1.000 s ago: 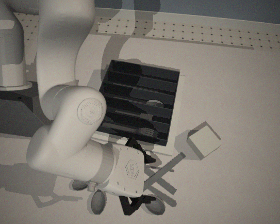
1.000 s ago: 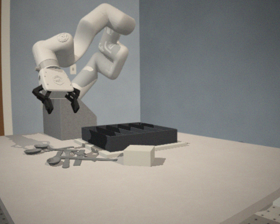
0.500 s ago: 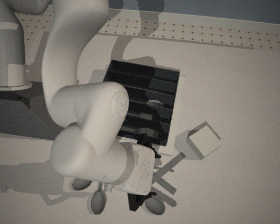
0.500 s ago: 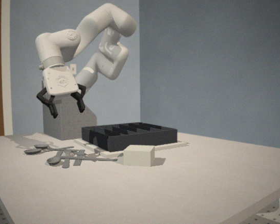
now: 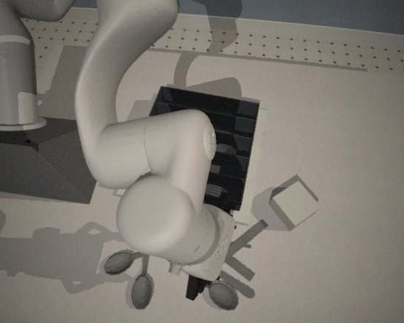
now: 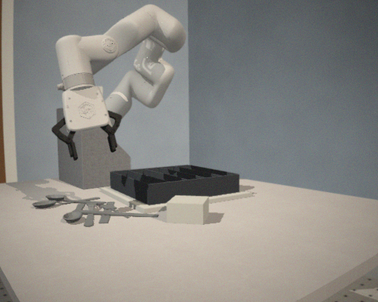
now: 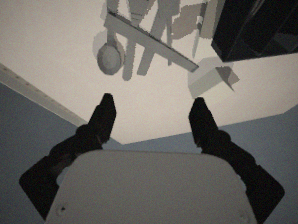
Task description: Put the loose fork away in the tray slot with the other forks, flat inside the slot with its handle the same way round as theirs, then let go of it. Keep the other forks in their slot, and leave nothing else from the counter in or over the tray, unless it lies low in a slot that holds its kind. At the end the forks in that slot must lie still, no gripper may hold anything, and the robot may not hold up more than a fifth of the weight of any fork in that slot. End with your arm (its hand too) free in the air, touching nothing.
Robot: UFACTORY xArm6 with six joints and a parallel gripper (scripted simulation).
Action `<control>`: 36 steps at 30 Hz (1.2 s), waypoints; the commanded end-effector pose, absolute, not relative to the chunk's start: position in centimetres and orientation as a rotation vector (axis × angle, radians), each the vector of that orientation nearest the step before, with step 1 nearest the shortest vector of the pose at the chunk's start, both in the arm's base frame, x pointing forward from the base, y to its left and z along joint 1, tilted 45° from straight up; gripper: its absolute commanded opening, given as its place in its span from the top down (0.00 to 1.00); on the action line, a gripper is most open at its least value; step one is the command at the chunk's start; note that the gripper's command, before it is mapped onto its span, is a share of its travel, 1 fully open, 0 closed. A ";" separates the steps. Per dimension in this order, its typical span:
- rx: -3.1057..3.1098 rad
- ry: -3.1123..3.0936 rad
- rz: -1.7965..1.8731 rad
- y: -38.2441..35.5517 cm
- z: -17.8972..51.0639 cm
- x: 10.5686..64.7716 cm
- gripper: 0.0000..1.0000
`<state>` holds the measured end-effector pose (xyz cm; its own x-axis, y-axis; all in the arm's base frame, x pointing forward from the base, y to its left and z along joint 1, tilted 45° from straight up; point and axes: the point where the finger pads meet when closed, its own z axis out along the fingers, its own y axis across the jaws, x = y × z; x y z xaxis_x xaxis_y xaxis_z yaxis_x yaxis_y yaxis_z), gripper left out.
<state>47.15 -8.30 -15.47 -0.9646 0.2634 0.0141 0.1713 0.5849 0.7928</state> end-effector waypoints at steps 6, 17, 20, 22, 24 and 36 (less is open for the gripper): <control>0.529 2.927 1.313 -8.9 -15.4 47.2 0.00; 0.640 3.047 1.240 -9.5 -15.5 47.1 0.00; 0.646 3.053 1.235 -9.6 -15.5 47.1 0.00; 0.646 3.053 1.235 -9.6 -15.5 47.1 0.00; 0.646 3.053 1.235 -9.6 -15.5 47.1 0.00; 0.640 3.052 1.237 -9.2 -15.8 46.9 0.00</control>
<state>46.93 -9.38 -15.65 -0.9031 0.2656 0.3375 0.4257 0.6582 0.6209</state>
